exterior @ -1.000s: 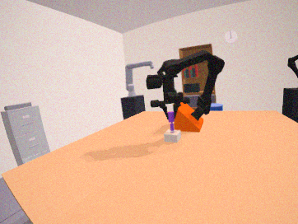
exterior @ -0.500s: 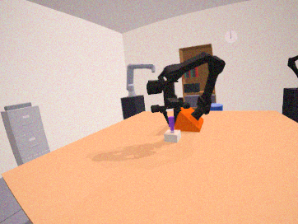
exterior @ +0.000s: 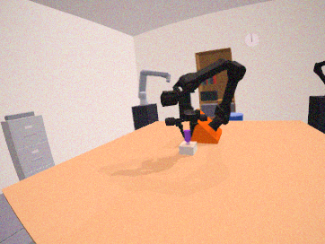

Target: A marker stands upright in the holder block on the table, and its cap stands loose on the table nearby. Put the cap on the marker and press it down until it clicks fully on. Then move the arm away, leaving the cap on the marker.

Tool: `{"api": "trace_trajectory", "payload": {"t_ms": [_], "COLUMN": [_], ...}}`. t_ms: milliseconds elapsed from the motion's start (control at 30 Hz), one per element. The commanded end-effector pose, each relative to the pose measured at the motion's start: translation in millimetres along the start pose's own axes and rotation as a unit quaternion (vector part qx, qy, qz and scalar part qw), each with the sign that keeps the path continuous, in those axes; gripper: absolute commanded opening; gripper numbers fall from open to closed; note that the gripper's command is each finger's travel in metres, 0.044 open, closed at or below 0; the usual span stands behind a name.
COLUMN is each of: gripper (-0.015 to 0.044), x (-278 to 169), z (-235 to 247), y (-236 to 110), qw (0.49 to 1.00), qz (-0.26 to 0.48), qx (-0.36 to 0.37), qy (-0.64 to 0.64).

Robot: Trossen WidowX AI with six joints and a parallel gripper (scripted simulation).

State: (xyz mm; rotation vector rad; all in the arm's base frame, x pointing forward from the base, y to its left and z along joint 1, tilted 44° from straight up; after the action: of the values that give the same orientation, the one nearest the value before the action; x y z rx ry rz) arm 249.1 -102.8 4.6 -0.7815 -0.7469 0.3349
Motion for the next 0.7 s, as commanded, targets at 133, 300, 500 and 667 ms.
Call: {"api": "trace_trajectory", "payload": {"t_ms": [133,300,500,667], "gripper": [0.0105,0.0236,0.0394,0.0440], "x": [0,0,0,0], "z": [0,0,0,-1], "y": [0,0,0,-10], "qw": [1.000,1.000,1.000,1.000], "qz": [0.000,0.000,0.000,0.000], "qx": [0.000,0.000,0.000,0.000], "qy": [0.000,0.000,0.000,0.000]}}
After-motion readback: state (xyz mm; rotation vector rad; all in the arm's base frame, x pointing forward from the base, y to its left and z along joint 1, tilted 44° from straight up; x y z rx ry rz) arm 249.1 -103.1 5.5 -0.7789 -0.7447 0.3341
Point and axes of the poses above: the point midway between the two fingers, 35 mm back from their tips, its own y axis out along the fingers, its own z axis across the jaws, x = y × z, the point moved 3 cm from there along -y, back along the fingers, and after that the axes turned 11 degrees about -y, right-handed, at the moved point
